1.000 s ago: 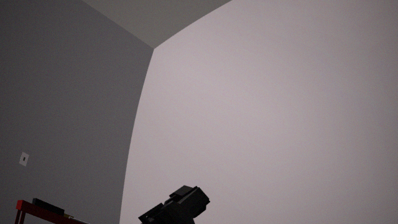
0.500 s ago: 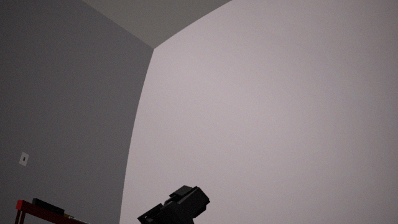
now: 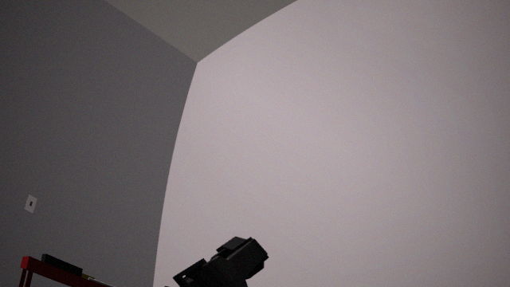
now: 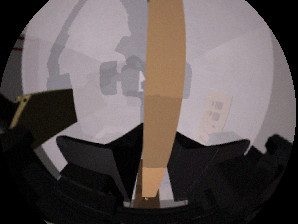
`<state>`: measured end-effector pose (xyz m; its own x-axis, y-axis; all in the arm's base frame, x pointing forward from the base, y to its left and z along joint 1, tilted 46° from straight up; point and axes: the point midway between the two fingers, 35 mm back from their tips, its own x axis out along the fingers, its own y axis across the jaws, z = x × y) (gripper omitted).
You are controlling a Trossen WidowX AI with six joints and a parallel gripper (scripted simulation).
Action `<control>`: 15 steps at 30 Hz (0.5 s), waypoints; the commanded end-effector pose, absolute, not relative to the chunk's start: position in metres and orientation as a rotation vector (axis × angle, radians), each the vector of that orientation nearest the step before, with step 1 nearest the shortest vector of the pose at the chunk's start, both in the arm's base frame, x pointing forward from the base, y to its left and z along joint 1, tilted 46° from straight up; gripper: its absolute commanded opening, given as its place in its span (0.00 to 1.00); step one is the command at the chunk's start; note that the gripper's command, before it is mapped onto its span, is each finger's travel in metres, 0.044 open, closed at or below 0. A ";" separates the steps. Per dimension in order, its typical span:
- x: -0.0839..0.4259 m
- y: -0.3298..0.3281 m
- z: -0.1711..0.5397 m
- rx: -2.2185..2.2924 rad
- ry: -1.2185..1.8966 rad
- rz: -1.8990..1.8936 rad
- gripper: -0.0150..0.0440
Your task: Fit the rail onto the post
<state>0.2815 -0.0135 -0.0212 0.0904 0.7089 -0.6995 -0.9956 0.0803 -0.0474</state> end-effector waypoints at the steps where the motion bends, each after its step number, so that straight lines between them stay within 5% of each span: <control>1: 0.282 -0.017 -0.021 -0.611 0.587 1.383 0.25; 15: 0.282 -0.020 -0.024 -0.612 0.587 1.383 0.25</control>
